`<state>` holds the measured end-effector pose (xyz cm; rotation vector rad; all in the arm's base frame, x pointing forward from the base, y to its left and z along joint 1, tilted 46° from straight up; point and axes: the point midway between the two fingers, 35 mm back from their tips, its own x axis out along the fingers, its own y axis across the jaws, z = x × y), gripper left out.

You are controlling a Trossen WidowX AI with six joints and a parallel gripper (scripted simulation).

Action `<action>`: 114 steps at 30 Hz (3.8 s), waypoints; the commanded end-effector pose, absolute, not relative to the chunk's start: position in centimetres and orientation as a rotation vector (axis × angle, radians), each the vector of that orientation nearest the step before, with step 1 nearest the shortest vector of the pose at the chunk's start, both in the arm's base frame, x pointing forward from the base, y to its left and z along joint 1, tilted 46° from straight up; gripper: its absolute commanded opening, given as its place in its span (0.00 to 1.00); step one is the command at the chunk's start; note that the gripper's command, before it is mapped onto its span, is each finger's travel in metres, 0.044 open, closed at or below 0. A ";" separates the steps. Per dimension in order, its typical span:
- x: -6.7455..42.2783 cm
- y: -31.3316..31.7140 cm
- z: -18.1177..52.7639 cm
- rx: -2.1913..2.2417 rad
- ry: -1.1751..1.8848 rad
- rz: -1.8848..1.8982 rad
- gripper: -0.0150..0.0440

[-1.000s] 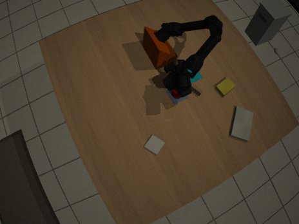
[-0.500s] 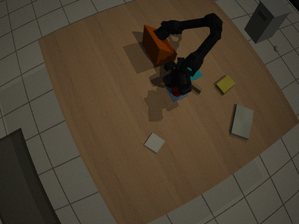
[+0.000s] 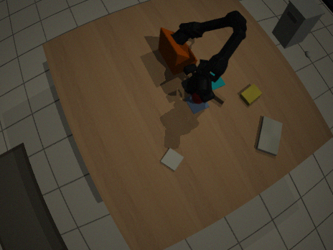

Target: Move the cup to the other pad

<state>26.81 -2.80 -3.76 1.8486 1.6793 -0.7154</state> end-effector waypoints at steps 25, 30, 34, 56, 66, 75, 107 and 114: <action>26.3 -4.5 -1.8 1.853 1.673 -0.711 0.25; 26.3 -4.5 -1.8 1.853 1.673 -0.711 0.25; 26.2 -4.3 -1.6 1.852 1.672 -0.711 0.25; 24.9 -1.9 0.9 1.850 1.671 -0.712 0.25; 24.3 -0.8 2.1 1.851 1.671 -0.712 0.25; 23.7 0.2 3.1 1.851 1.671 -0.712 0.25; 21.7 3.7 6.7 1.852 1.673 -0.712 0.25; 21.2 4.5 7.4 1.852 1.674 -0.712 0.25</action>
